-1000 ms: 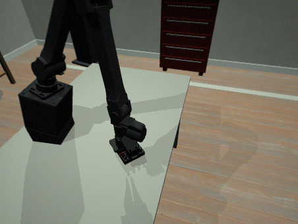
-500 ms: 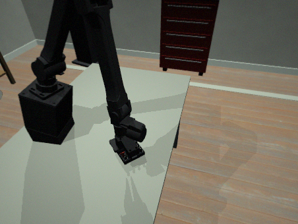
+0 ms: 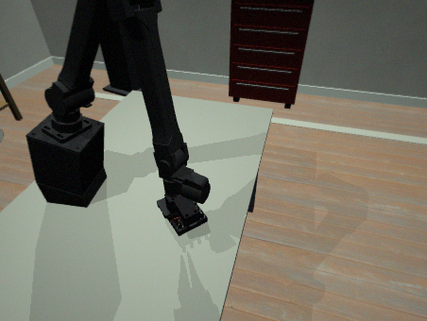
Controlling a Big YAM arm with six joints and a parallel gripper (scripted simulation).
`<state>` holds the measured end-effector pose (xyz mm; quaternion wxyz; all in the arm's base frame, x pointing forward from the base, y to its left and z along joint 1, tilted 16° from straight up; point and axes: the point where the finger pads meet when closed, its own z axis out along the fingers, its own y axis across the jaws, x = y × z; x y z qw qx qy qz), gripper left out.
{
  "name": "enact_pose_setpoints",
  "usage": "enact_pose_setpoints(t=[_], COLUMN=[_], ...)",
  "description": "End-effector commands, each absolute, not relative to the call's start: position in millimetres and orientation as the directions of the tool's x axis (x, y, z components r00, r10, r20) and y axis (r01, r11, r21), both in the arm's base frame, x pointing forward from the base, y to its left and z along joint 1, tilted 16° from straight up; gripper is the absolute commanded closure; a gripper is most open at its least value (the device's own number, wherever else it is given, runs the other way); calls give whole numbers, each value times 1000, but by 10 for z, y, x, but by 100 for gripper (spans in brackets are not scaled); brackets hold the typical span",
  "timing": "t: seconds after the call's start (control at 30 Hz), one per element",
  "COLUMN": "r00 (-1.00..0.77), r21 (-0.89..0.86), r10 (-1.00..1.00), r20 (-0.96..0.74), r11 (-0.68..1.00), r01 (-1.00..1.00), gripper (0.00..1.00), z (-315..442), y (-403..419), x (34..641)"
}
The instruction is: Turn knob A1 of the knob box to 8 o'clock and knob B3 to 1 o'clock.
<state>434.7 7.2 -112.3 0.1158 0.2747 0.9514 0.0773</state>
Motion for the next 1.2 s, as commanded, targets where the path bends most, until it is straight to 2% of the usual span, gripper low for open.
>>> enact_pose_setpoints(t=[0.0, 1.17], r00=[-817, -817], r21=[220, 217], r10=[543, 544], r20=[-195, -191], r11=[836, 835], r01=[503, 505], gripper=[81, 81], z=[-1100, -1093], y=[101, 105], x=[4427, 4358])
